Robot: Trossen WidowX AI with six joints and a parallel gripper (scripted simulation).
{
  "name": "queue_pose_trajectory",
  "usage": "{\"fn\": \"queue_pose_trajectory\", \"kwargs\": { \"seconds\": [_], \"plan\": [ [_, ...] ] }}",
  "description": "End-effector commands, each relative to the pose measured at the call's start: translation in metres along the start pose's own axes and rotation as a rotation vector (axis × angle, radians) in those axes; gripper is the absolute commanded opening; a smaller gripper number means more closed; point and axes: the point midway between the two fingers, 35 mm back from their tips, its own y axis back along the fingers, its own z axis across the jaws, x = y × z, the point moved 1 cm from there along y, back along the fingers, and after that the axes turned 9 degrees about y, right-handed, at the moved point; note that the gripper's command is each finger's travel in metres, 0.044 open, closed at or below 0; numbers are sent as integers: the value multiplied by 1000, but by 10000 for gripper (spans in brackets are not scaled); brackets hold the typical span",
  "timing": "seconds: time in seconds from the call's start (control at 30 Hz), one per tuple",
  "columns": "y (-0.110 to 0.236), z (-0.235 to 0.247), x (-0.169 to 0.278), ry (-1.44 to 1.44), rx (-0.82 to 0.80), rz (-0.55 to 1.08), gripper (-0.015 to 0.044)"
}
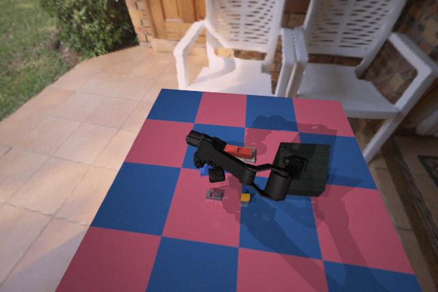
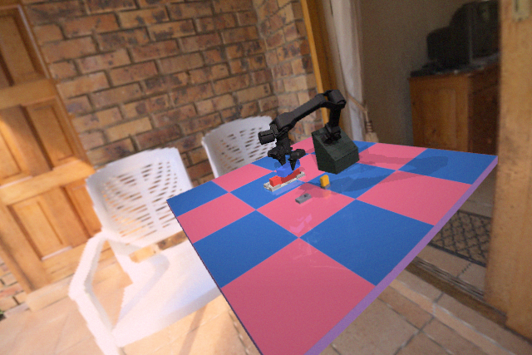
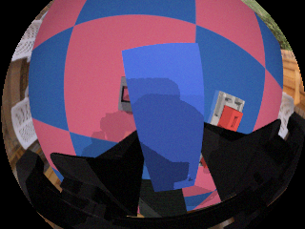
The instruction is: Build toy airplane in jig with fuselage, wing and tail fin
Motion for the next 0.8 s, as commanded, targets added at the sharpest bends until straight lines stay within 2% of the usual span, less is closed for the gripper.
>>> {"fn": "queue_pose_trajectory", "kwargs": {
  "seconds": [0.0,0.77],
  "plan": [
    [-1,-11,8,47,6,1,0],
    [-10,-66,58,426,17,11,0]
  ]
}}
